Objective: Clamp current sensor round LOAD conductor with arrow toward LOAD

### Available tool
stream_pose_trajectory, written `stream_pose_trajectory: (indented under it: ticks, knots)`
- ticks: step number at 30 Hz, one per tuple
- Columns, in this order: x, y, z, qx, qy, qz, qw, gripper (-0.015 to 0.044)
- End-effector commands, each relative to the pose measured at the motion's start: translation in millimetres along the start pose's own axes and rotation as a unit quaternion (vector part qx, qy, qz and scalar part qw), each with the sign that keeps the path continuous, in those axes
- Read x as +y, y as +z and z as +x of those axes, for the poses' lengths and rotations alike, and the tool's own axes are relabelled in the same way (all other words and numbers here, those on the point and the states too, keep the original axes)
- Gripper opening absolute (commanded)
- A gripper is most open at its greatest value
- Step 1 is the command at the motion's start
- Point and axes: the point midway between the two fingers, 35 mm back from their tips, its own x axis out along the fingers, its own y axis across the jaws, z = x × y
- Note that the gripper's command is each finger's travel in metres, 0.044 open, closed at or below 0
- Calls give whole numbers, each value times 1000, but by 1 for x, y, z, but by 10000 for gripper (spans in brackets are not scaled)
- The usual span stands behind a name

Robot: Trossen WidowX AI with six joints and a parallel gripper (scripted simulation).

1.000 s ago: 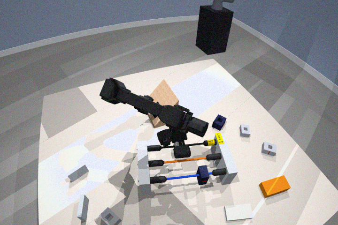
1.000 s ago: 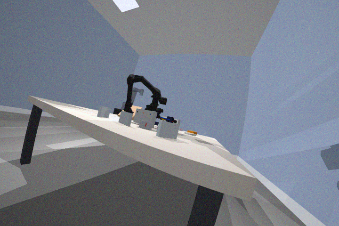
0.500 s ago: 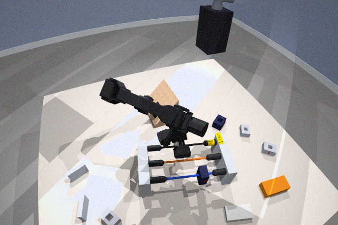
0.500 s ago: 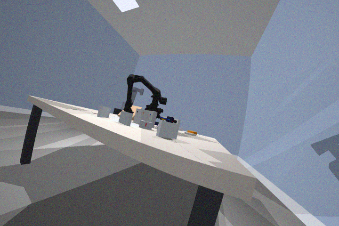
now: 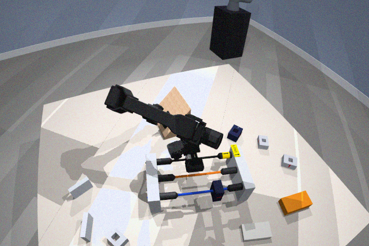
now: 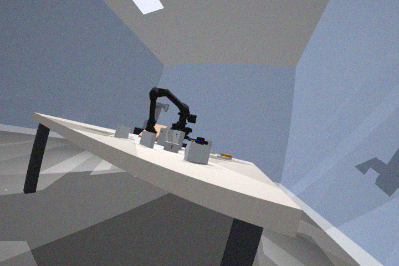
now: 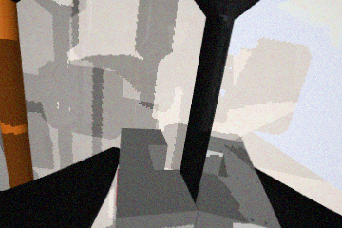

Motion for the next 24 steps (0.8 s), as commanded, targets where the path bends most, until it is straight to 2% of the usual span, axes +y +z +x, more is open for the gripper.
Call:
stream_pose_trajectory:
  ticks: [1, 15, 24]
  knots:
    - [0, 0, 0, 0, 0, 1, 1000, 0]
    - [1, 0, -15, -1, 80, -3, 997, 0]
    - [1, 0, -16, -2, 84, -3, 996, 0]
